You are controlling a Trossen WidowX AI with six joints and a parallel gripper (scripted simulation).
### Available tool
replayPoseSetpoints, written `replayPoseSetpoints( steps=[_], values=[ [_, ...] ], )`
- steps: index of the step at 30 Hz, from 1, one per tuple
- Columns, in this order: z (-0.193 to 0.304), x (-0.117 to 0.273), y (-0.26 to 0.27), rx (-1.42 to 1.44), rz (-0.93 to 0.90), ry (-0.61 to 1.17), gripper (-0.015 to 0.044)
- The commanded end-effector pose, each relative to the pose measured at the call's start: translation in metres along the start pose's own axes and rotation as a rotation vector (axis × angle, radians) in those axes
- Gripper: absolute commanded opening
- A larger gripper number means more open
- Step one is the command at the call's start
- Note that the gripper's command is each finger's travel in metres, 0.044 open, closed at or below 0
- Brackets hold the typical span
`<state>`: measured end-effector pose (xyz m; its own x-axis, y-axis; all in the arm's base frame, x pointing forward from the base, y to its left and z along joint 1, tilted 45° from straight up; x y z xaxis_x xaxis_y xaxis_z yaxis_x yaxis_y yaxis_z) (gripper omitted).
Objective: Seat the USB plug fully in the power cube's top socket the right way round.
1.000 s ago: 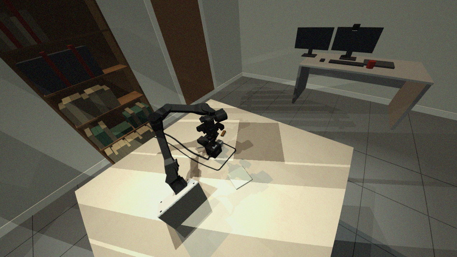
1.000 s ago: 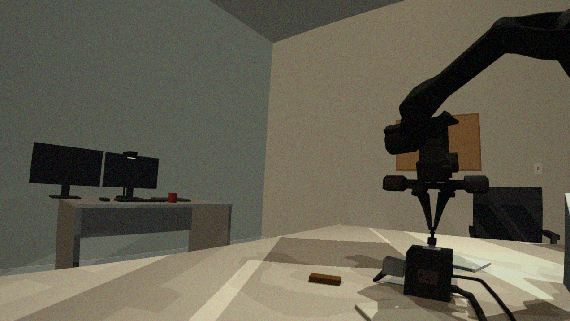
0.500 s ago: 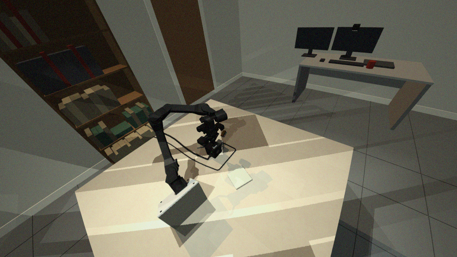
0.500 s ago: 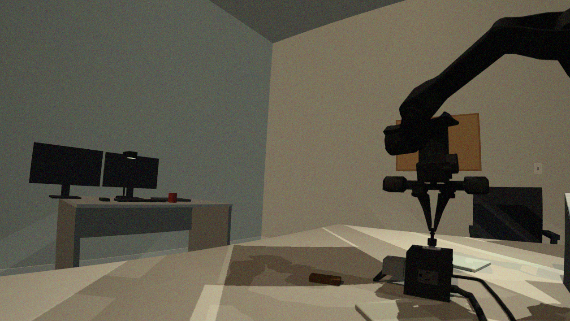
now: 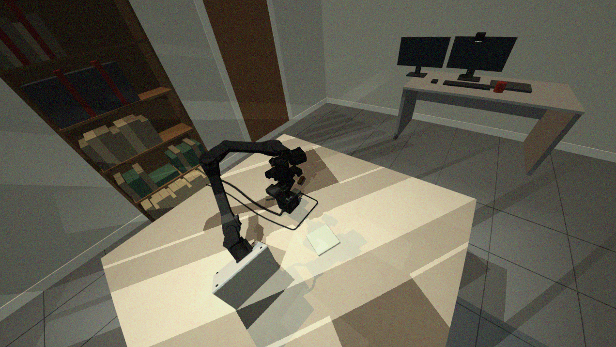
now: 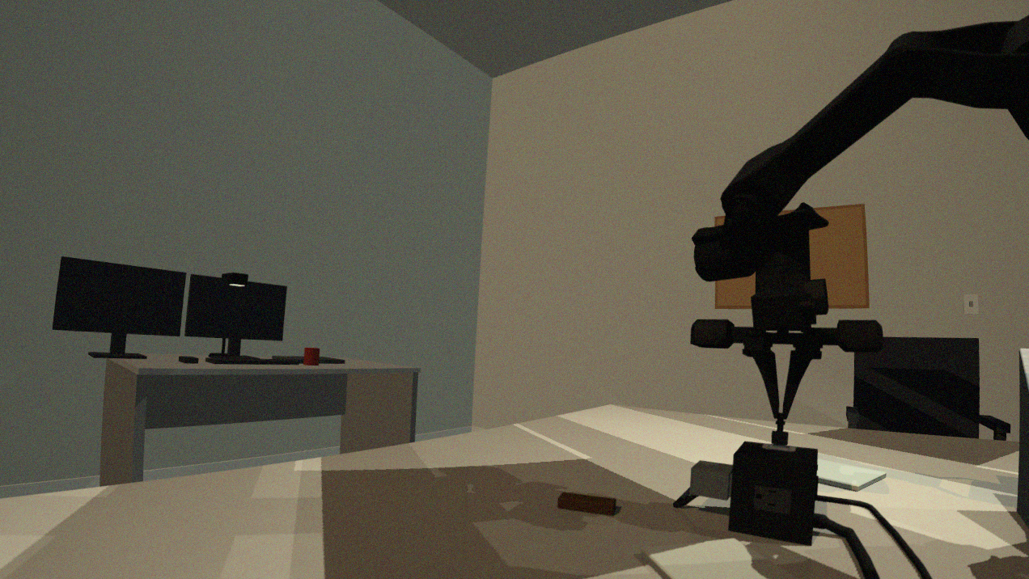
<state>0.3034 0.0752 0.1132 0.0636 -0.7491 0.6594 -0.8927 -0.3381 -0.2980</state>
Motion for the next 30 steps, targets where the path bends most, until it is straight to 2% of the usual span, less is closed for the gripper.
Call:
replayPoseSetpoints(
  steps=[1, 30],
  values=[
    [-0.0003, -0.0005, -0.0004, -0.002, 0.003, -0.002, 0.0000],
    [-0.0001, -0.0040, -0.0004, -0.002, 0.003, -0.002, 0.0000]
  ],
)
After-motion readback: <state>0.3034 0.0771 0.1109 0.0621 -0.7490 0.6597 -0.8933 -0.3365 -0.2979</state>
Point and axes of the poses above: the point midway between the two fingers, 35 mm back from their tips, its own x axis back along the fingers, its own y axis across the jaws, z = x × y, the point moved 1 cm from there along x, back along the fingers, and after that the axes turned 14 degrees about x, right-handed, at the moved point
